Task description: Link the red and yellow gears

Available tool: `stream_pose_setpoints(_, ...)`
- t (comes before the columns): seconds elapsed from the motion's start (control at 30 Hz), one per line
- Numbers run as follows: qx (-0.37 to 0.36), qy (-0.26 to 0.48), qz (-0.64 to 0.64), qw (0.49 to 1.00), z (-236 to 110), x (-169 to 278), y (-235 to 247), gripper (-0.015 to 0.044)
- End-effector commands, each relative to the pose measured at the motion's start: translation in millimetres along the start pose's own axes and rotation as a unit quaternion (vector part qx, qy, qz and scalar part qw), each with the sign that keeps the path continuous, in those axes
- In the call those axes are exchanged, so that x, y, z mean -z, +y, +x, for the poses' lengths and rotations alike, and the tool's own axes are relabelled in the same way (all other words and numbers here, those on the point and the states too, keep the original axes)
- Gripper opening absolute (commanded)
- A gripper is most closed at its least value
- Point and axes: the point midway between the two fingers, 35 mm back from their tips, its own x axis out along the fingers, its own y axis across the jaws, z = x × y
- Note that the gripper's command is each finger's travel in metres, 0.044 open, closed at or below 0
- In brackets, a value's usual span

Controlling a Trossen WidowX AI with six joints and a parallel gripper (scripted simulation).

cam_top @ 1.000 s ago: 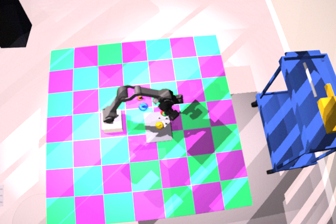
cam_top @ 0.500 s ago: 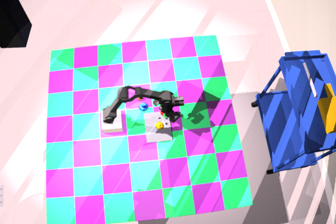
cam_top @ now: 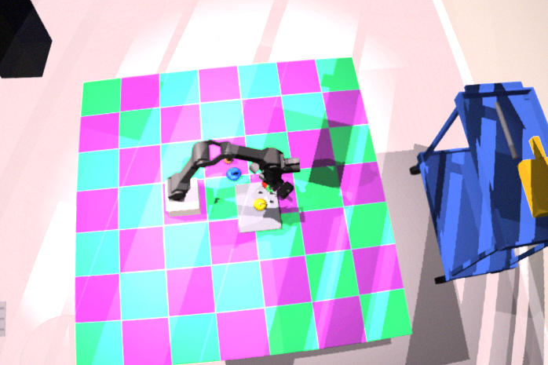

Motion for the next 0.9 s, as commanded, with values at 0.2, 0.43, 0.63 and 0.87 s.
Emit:
stream_pose_setpoints(0.2, 0.0, 0.0, -0.088, 0.996, 14, 1, 0, 0.0)
stream_pose_setpoints(0.43, 0.0, 0.0, -0.079, 0.997, 23, 1, 0, 0.0)
stream_pose_setpoints(0.63, 0.0, 0.0, -0.022, 1.0, 32, 0, 0, 0.0)
stream_pose_setpoints(0.87, 0.0, 0.0, 0.072, 0.997, 43, 0, 1, 0.0)
